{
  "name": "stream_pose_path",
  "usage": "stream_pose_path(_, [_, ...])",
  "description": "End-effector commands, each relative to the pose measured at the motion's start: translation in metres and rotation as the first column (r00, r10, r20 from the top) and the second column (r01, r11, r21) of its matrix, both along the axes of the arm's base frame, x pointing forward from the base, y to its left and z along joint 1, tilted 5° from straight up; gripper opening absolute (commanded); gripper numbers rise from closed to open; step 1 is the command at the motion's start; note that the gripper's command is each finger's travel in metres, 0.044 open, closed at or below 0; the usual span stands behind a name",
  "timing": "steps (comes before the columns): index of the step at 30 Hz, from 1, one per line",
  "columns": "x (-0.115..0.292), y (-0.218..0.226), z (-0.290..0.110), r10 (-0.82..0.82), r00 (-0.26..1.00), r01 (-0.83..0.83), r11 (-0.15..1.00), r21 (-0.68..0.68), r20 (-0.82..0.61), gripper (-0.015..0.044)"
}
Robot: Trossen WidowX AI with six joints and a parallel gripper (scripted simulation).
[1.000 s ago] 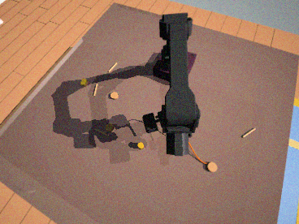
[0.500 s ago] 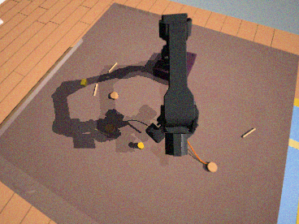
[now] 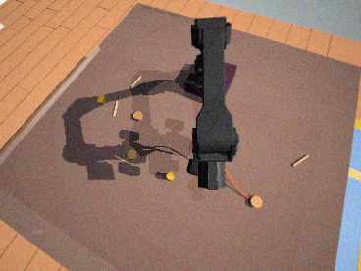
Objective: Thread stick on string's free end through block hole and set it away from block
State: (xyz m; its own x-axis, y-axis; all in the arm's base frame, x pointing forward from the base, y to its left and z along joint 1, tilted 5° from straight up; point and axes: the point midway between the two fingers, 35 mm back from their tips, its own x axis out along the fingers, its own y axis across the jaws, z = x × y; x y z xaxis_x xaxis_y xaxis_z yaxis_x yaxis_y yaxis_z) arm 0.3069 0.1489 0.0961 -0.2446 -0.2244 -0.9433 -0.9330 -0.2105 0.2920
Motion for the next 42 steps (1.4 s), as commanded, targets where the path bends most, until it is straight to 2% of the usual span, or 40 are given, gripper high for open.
stream_pose_path(1, [0.0002,0.0004,0.0002,0.132,0.991,-0.131,0.99,0.042,-0.033,0.0])
stream_pose_path(10, [0.0007,0.0002,0.0003,0.415,0.907,-0.402,0.905,0.14,-0.077,0.0])
stream_pose_path(19, [0.0013,0.0,0.0003,0.664,0.743,-0.63,0.737,0.245,-0.089,0.0])
stream_pose_path(31, [0.002,-0.0003,0.0004,0.902,0.428,-0.829,0.414,0.377,-0.052,0.0])
stream_pose_path(42, [0.0027,-0.0006,0.0005,0.996,0.085,-0.88,0.062,0.47,0.029,0.0])
